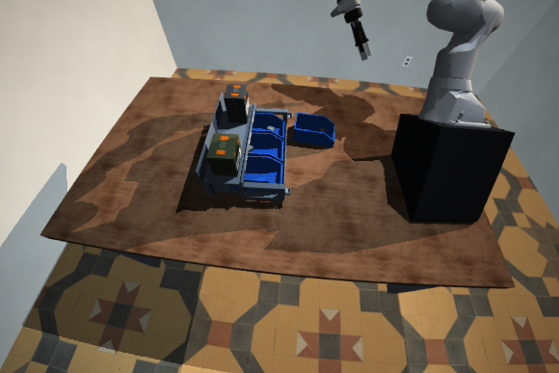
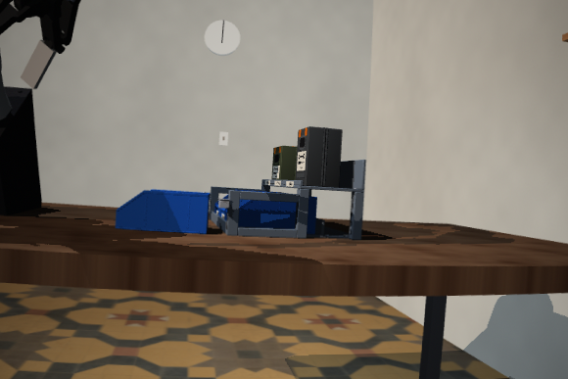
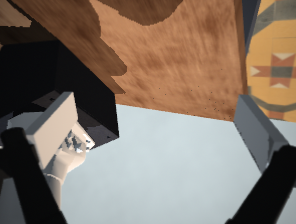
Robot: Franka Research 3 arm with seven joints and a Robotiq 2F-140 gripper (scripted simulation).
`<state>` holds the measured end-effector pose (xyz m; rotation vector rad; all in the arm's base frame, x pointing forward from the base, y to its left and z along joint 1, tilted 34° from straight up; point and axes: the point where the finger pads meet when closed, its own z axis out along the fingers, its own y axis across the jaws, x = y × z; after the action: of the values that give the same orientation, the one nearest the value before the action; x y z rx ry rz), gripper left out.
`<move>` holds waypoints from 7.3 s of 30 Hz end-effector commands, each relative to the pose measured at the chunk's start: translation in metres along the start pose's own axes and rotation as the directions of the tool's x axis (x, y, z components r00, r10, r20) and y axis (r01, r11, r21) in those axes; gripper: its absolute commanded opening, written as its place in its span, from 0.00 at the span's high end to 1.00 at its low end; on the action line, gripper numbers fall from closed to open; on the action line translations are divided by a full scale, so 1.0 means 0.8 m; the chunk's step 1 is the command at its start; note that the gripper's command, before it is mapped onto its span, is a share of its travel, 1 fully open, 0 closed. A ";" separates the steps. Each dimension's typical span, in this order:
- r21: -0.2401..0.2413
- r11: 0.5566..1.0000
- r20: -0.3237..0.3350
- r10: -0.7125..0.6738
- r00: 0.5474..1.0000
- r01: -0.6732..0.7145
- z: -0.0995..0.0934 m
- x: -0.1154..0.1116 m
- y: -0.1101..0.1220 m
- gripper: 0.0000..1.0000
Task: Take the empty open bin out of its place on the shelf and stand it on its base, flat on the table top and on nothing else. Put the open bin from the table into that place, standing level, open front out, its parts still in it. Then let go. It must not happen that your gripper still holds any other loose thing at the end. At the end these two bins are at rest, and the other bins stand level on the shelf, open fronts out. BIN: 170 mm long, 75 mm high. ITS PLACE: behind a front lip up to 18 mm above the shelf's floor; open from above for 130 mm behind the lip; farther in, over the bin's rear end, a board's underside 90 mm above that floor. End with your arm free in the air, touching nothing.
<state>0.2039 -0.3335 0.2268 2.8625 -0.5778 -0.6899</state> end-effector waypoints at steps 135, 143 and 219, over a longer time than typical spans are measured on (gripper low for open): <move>-0.199 0.980 -0.178 -0.040 0.983 0.004 -0.022 0.100 -0.102 0.00; -0.212 0.977 -0.193 -0.047 0.980 0.005 -0.023 0.107 -0.112 0.00; -0.272 0.962 -0.262 -0.083 0.962 0.010 -0.024 0.136 -0.162 0.00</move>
<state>0.3451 -0.2567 0.1717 2.6617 -0.3366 -0.3447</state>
